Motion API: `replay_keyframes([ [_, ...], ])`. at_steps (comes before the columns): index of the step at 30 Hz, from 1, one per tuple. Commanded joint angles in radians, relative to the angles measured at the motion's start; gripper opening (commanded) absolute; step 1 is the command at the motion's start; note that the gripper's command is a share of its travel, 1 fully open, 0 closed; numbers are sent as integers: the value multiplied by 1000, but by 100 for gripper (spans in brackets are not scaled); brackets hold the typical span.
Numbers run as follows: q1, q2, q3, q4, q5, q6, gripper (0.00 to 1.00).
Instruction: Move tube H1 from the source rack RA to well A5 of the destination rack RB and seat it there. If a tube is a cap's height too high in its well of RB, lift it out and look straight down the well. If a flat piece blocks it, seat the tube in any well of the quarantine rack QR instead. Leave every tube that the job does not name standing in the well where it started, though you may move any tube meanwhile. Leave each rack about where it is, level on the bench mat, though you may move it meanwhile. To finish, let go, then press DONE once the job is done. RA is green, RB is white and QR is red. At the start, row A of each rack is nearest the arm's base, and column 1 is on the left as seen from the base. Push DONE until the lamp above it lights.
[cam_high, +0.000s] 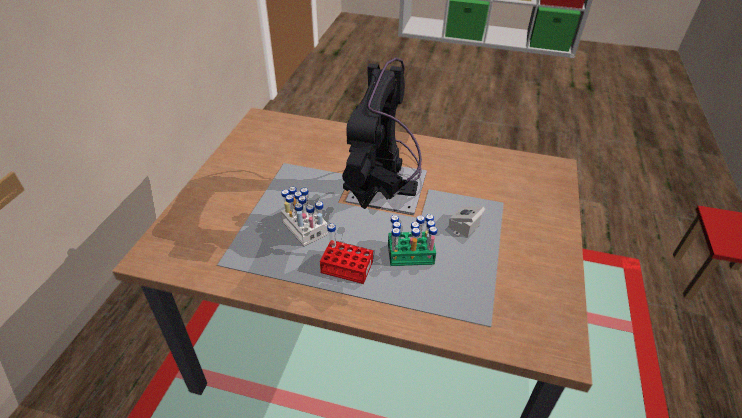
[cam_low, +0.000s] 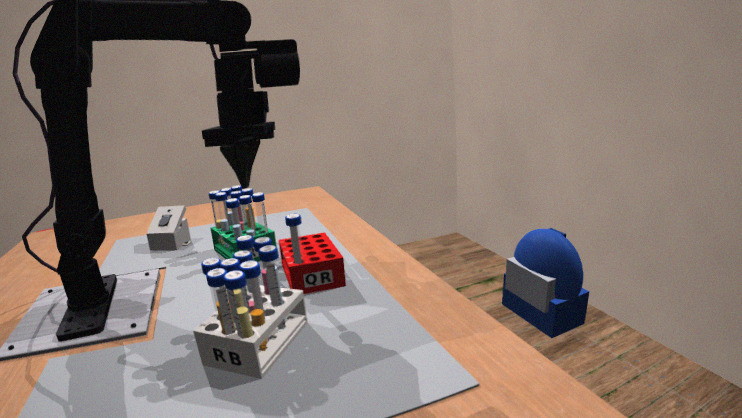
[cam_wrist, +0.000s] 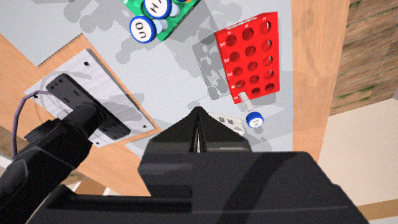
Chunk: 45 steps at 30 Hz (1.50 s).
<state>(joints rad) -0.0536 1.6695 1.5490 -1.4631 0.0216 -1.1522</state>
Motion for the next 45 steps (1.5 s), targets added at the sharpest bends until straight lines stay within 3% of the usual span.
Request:
replay_keyframes([
  [1,50,-27,2,18,-13,59,0],
  [9,149,15,30,19,-10,158,0],
  [12,149,16,31,19,-9,159,0],
  [13,131,-19,32,18,-5,160,0],
  [45,133,-20,31,18,-4,158,0],
])
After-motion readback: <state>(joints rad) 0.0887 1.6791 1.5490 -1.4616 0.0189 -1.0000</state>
